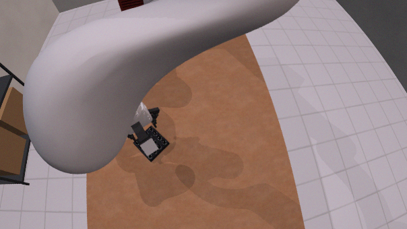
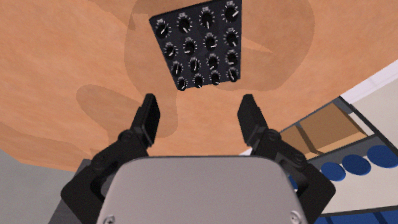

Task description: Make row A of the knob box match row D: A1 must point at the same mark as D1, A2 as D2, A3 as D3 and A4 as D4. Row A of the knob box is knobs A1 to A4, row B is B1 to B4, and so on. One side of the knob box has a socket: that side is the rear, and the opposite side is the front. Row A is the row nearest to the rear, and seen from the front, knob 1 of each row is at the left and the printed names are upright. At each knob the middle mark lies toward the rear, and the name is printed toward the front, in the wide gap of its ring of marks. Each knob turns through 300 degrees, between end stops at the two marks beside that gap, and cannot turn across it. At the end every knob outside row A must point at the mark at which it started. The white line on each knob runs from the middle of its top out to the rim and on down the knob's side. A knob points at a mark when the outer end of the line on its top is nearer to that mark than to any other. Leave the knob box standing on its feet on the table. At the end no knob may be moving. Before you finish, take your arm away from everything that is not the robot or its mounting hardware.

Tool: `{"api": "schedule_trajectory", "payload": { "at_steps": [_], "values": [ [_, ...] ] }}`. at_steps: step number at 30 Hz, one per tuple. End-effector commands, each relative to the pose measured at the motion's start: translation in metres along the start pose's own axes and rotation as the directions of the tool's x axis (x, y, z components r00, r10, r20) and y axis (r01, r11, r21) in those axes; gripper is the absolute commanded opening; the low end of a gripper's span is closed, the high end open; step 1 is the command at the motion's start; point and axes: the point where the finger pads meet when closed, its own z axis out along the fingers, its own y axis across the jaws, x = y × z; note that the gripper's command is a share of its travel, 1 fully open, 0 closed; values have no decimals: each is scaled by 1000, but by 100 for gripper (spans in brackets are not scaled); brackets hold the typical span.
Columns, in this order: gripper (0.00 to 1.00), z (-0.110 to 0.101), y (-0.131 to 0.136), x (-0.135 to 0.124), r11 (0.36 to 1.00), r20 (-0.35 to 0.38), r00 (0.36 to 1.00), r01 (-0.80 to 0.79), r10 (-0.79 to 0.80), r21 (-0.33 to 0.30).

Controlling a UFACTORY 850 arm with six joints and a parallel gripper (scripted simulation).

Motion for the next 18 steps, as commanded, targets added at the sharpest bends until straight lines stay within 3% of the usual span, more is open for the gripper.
{"api": "schedule_trajectory", "payload": {
  "at_steps": [1, 7, 18],
  "values": [
    [100, 1, 5, -1, 988, -2, 988, 155, -155, -12],
    [100, 1, 8, -1, 967, -1, 967, 255, -255, -12],
    [100, 3, 17, -4, 838, 3, 839, 545, -545, -12]
  ]
}}
